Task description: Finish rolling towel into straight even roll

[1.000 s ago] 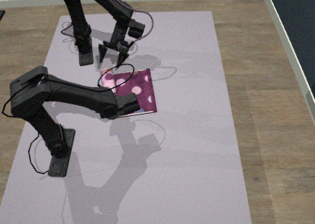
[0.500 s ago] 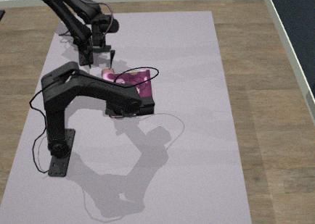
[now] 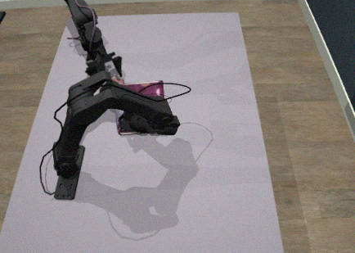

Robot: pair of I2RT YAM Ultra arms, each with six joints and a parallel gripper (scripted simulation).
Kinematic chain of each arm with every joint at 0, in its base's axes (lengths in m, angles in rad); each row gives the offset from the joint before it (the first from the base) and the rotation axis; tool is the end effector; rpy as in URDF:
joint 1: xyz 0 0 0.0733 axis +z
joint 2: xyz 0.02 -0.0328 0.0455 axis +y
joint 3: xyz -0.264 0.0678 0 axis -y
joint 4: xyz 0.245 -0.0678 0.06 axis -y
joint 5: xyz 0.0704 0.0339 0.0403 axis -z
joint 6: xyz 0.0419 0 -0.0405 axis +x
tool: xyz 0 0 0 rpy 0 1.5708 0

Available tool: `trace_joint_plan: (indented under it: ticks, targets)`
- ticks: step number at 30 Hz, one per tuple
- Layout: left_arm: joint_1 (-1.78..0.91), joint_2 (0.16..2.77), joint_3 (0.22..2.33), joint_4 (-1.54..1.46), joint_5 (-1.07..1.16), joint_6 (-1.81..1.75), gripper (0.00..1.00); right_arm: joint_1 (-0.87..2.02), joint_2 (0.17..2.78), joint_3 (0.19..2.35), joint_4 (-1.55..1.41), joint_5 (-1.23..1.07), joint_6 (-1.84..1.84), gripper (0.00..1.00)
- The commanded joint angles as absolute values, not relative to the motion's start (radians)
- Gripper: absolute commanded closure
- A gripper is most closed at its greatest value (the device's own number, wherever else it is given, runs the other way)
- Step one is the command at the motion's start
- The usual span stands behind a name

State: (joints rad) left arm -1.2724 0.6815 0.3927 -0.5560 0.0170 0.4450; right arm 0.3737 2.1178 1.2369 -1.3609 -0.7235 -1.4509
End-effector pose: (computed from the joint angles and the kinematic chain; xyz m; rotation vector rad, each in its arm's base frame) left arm 0.0419 -0.1350 0.1887 1.8633 1.5979 -0.3939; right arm 0.2651 0.1349 0.1139 1.8617 -1.8777 -1.3204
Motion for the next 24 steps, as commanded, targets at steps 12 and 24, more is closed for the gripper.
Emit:
trace_joint_plan:
  ticks: [12,24]
  targets:
    - [-1.266,0.682,0.381,-0.506,-0.083,0.429,0.02,0.362,2.166,1.254,-1.378,-0.724,-1.468,0.71]
    - [-1.287,0.701,0.216,-0.327,-0.095,0.414,0.02,0.362,2.166,1.254,-1.378,-0.724,-1.468,0.71]
